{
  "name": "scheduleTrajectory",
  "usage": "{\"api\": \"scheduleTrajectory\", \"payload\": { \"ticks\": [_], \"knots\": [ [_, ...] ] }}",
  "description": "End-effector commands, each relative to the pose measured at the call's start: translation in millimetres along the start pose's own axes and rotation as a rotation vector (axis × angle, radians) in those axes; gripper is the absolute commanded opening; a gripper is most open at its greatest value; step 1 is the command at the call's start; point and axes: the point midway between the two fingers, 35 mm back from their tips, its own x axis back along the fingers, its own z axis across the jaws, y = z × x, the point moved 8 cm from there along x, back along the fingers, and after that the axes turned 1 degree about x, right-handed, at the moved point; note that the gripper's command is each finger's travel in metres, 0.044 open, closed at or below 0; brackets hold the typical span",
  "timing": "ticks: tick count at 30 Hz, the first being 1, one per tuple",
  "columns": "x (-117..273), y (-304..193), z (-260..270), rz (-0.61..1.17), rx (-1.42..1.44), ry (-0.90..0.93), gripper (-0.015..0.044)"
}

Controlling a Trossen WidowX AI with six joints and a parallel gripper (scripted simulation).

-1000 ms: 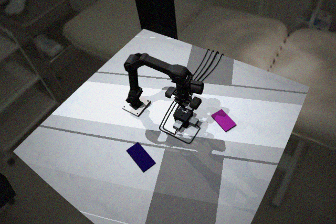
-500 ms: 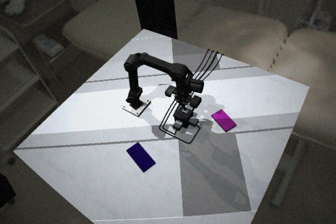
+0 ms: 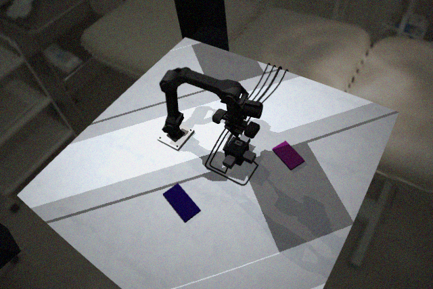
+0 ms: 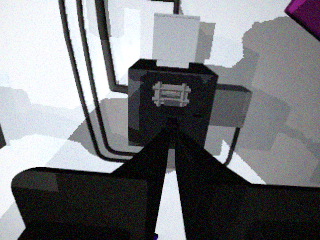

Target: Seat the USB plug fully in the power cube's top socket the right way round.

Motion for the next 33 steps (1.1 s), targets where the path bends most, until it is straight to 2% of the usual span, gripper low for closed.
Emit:
{"api": "scheduleTrajectory", "payload": {
  "ticks": [1,8,33],
  "knots": [
    [3.1,0.0,-0.2,-0.001,-0.002,-0.007,0.0000],
    [0.7,0.0,-0.1,0.000,-0.087,-0.002,0.0000],
    [0.3,0.0,-0.1,0.000,-0.746,-0.001,0.0000]
  ]
}}
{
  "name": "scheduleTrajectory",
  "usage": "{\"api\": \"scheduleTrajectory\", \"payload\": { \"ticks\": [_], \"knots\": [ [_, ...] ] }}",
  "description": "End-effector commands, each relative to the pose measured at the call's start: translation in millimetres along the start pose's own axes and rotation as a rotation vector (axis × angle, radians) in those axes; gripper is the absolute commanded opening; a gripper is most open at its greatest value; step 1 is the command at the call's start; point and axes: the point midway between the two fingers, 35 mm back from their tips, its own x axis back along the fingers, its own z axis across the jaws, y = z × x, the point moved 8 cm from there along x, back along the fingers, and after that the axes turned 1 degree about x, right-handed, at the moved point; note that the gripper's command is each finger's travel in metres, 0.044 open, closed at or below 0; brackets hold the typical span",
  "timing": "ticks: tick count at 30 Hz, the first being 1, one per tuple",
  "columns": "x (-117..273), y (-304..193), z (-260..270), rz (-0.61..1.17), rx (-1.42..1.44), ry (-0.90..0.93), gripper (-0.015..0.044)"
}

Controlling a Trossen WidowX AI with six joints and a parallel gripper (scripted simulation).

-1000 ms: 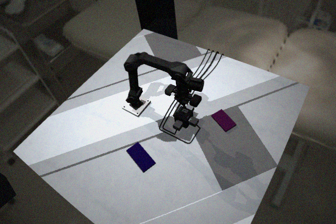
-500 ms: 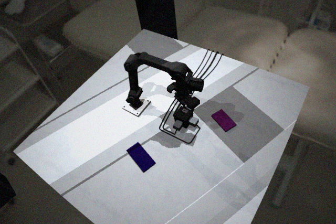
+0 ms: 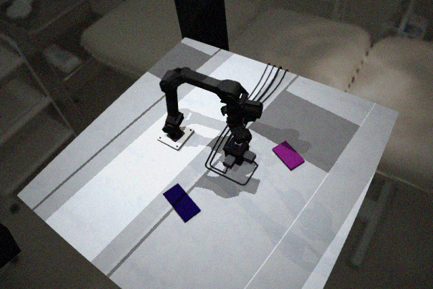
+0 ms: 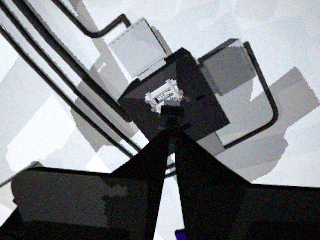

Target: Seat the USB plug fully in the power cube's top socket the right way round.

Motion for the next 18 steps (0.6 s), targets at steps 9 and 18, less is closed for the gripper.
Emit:
{"api": "scheduleTrajectory", "payload": {
  "ticks": [9,18],
  "knots": [
    [-0.3,-0.1,0.2,0.001,-0.321,0.001,0.0000],
    [-0.3,-0.1,0.2,0.002,-0.557,0.001,0.0000]
  ]
}}
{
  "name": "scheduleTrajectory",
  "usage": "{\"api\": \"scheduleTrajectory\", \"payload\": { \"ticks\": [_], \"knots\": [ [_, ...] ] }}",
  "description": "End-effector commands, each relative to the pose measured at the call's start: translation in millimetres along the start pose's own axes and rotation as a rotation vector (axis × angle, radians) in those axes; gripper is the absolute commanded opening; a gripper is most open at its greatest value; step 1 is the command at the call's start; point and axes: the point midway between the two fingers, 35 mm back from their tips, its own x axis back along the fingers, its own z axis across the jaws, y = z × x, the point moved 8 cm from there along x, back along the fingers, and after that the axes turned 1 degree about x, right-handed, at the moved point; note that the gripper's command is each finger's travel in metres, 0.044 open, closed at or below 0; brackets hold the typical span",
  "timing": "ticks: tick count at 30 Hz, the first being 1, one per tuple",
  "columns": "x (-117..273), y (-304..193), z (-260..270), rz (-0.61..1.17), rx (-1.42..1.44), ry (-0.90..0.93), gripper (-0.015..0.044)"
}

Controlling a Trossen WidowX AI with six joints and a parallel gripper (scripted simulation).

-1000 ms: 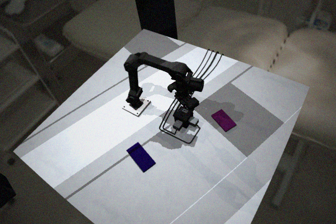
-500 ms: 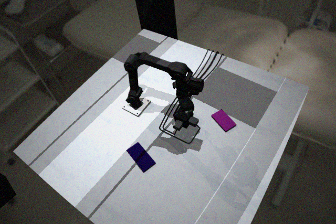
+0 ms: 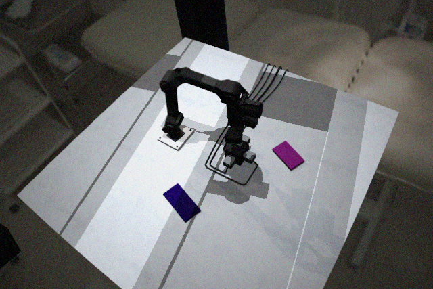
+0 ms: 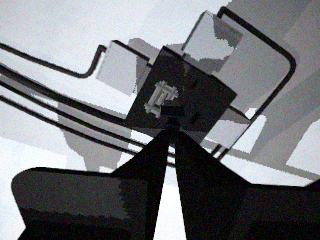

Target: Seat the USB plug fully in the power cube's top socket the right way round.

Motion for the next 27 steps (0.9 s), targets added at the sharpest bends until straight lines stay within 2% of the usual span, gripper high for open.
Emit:
{"api": "scheduleTrajectory", "payload": {
  "ticks": [1,27],
  "knots": [
    [-0.3,-0.2,0.1,0.002,-0.112,0.000,0.0000],
    [-0.3,-0.2,0.1,0.002,-0.792,0.000,0.0000]
  ]
}}
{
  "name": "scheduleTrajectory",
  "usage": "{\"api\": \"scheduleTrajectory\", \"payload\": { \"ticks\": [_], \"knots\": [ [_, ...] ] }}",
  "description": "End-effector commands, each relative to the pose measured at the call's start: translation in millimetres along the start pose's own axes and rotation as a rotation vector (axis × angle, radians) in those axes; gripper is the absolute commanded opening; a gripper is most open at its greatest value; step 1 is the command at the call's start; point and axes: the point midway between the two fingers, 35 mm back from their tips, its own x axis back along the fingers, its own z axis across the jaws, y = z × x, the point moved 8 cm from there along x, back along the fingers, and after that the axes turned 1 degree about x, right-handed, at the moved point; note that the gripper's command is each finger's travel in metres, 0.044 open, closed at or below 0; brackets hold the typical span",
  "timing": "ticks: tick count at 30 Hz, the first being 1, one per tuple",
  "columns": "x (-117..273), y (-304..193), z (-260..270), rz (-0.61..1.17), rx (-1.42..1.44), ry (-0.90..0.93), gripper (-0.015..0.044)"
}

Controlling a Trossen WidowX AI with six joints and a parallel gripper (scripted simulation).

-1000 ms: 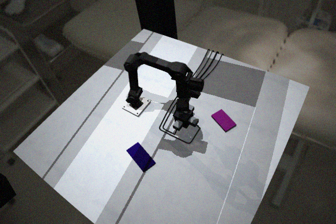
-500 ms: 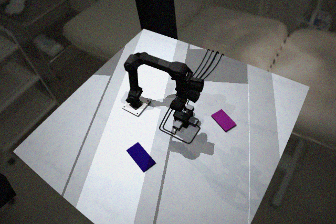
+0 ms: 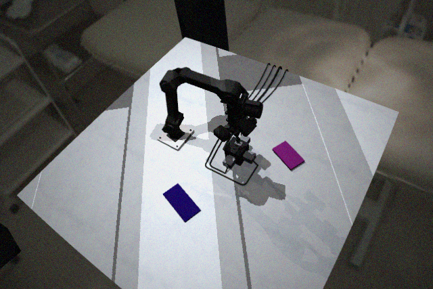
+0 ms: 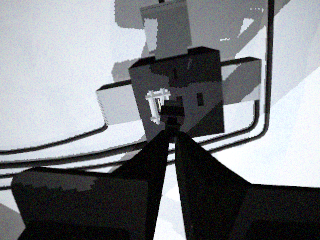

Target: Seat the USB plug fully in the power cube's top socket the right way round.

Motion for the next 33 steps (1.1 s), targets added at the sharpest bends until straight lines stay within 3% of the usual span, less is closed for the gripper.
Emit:
{"api": "scheduleTrajectory", "payload": {
  "ticks": [1,33],
  "knots": [
    [-0.3,-0.2,-0.1,0.001,-0.112,-0.001,0.0000],
    [-0.3,-0.2,-0.1,0.001,-0.949,-0.001,0.0000]
  ]
}}
